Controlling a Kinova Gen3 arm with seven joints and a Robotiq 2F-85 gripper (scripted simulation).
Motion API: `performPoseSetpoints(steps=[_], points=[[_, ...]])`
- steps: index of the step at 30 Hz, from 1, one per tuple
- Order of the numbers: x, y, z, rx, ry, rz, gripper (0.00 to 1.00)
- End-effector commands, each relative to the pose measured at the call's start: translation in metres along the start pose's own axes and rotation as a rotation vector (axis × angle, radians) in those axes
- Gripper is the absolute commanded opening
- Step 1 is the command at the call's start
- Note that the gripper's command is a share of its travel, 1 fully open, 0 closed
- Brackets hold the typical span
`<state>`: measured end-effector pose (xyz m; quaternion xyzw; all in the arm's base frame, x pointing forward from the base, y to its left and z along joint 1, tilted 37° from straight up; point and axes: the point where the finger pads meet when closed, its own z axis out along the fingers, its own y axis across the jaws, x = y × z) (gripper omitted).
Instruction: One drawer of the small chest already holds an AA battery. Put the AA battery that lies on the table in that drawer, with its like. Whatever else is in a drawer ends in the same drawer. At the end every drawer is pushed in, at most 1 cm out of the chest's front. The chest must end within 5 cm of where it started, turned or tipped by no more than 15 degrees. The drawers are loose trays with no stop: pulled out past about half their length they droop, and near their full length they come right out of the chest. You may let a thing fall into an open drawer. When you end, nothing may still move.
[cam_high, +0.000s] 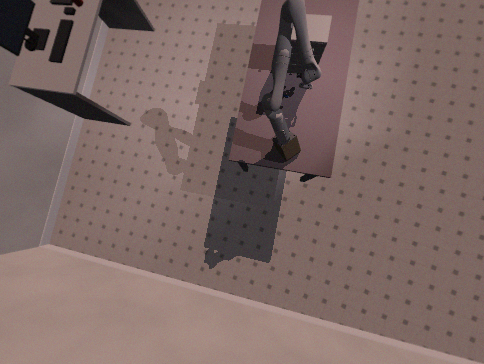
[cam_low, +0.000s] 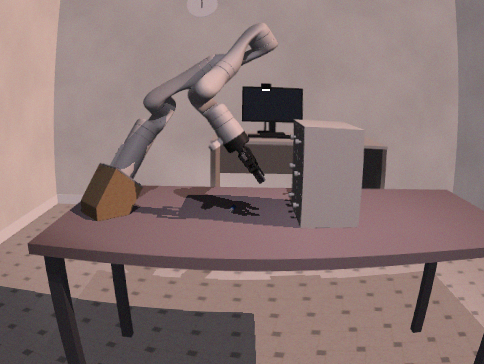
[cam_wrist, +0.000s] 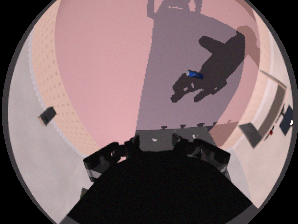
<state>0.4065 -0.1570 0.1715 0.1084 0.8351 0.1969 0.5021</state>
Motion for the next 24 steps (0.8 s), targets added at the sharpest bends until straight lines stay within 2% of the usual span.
performPoseSetpoints(steps=[1, 16, 24], points=[[-0.0003, -0.0004, -0.0003, 0.001, -0.001, 0.0, 0.33], [-0.0004, -0.0004, 0.0001, 0.001, -0.001, 0.0, 0.33], [-0.0011, -0.0004, 0.0083, 0.001, -0.001, 0.0, 0.33]])
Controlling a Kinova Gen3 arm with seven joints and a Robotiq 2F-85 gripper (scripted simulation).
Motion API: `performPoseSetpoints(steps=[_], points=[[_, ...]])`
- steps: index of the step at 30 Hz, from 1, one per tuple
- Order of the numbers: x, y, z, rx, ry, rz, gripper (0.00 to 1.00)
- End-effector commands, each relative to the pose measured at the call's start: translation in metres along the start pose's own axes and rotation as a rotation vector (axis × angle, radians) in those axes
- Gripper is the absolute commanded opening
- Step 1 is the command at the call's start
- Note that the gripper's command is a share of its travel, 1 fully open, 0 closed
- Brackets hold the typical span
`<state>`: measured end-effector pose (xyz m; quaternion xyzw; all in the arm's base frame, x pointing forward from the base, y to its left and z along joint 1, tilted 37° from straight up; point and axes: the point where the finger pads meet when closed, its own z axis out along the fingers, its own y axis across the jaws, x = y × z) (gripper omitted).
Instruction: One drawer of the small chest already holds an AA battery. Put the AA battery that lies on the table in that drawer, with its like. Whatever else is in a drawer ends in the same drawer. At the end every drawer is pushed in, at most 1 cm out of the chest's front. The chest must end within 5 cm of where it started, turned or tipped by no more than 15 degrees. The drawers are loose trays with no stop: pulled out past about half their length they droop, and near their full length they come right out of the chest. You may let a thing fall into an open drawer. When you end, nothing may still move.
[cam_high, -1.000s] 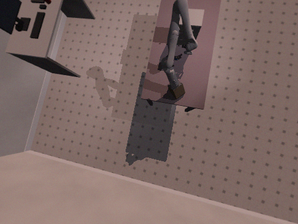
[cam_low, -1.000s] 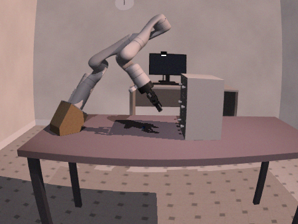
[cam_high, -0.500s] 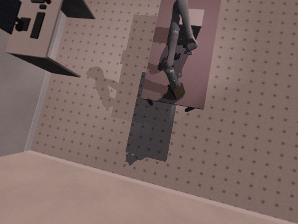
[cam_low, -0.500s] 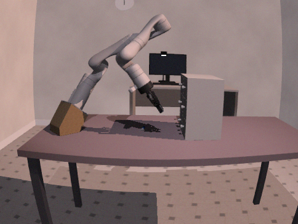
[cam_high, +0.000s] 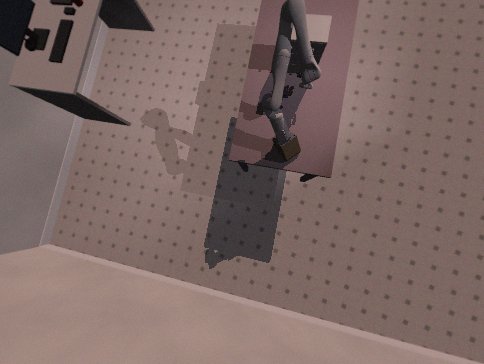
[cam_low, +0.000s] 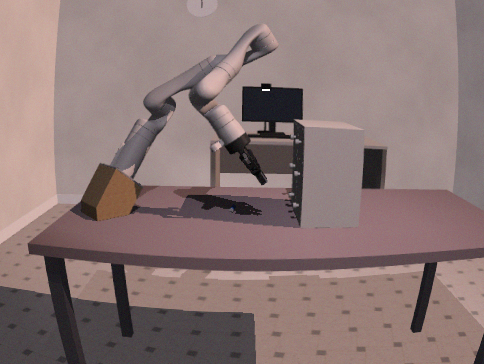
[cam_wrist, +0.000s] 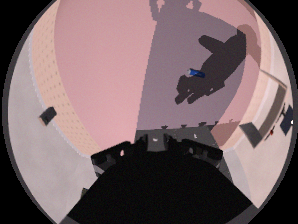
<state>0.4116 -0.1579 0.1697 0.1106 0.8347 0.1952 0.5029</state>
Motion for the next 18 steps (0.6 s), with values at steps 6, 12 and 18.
performPoseSetpoints(steps=[6, 12, 18], points=[[-0.002, 0.001, 0.025, -0.004, 0.002, -0.002, 0.33], [-0.004, 0.001, 0.055, -0.004, 0.002, -0.002, 0.33], [-0.006, 0.002, 0.075, -0.004, 0.002, -0.002, 0.33]])
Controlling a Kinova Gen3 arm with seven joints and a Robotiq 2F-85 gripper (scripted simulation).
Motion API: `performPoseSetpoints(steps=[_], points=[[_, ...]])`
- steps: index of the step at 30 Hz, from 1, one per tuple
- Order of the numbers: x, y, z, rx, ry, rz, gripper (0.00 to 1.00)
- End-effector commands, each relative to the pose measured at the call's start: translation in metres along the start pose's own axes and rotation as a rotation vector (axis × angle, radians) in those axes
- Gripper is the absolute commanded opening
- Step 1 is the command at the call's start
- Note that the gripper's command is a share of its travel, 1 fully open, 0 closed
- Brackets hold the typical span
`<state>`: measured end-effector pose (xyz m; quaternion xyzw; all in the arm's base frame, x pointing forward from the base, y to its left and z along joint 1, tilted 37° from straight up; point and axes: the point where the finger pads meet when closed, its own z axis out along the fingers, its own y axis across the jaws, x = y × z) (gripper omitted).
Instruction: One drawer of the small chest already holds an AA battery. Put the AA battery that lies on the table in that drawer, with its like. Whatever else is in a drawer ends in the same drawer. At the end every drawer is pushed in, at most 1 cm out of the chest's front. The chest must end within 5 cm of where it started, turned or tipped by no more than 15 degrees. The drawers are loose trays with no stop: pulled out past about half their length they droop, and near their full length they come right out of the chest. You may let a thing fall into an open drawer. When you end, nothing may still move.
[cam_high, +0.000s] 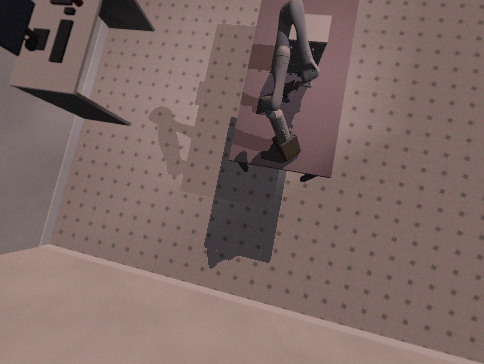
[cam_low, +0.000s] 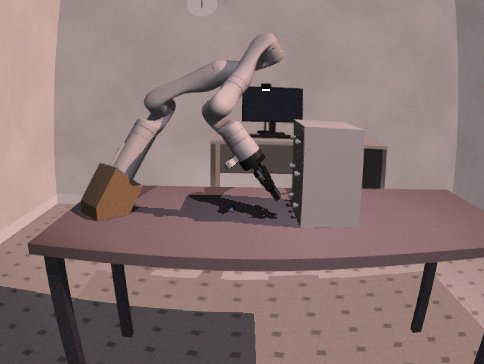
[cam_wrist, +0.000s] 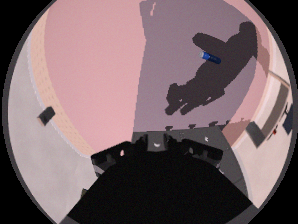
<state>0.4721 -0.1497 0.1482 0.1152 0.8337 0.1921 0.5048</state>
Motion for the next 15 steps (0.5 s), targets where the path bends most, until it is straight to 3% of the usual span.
performPoseSetpoints(steps=[1, 7, 15], points=[[0.002, 0.004, 0.015, -0.013, 0.009, -0.006, 0.33], [0.001, 0.005, 0.03, -0.013, 0.009, -0.006, 0.33], [0.001, 0.005, 0.031, -0.013, 0.009, -0.006, 0.33]])
